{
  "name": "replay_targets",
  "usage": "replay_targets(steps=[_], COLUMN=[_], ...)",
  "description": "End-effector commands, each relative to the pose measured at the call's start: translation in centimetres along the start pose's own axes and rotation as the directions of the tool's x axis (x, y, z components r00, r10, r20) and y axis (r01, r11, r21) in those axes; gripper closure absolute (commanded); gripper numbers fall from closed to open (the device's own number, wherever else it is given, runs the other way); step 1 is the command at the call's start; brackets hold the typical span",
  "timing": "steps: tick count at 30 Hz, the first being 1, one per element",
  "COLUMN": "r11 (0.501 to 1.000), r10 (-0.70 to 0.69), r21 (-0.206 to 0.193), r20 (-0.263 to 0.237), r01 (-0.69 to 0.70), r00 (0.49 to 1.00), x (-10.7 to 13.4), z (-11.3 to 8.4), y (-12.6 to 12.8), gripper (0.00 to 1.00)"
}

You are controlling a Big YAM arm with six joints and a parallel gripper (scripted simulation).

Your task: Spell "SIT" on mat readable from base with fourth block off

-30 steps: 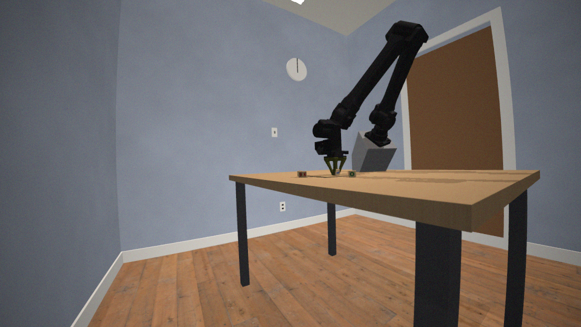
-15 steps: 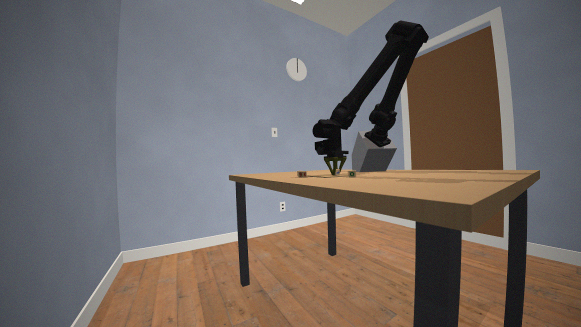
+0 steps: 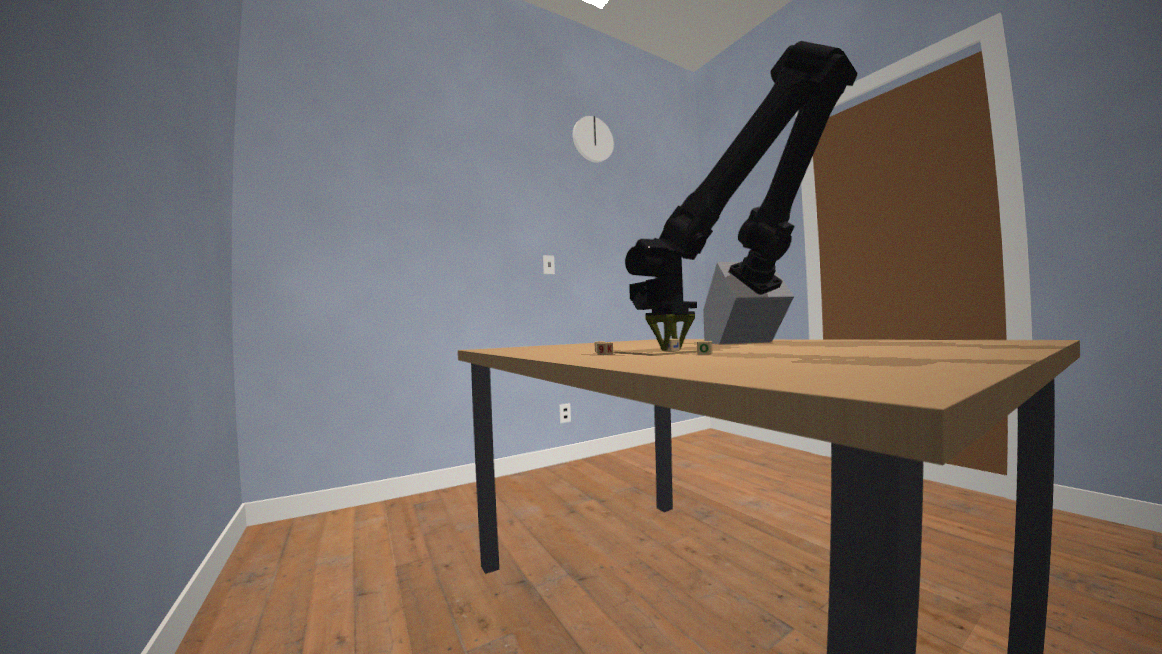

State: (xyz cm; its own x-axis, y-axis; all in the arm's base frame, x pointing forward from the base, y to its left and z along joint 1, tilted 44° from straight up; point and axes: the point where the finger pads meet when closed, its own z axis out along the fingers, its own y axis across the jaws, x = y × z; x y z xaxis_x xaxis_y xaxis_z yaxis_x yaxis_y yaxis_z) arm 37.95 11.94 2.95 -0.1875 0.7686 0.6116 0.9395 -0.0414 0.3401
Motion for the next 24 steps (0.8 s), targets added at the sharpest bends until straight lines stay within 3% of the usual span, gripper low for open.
replay_targets(steps=[1,5,6,24], r11=[1.0,1.0,1.0,1.0], r10=[-0.008,-0.008,-0.008,-0.009], r21=[-0.016,-0.016,-0.016,-0.018], r20=[0.002,0.002,0.002,0.003], r01=[0.008,0.008,0.008,0.009], r00=[1.0,1.0,1.0,1.0], x=[0.23,0.23,0.23,0.21], z=[-0.09,-0.09,-0.09,-0.29], y=[1.01,1.01,1.01,1.04], gripper=[0.61,0.61,0.1,0.1])
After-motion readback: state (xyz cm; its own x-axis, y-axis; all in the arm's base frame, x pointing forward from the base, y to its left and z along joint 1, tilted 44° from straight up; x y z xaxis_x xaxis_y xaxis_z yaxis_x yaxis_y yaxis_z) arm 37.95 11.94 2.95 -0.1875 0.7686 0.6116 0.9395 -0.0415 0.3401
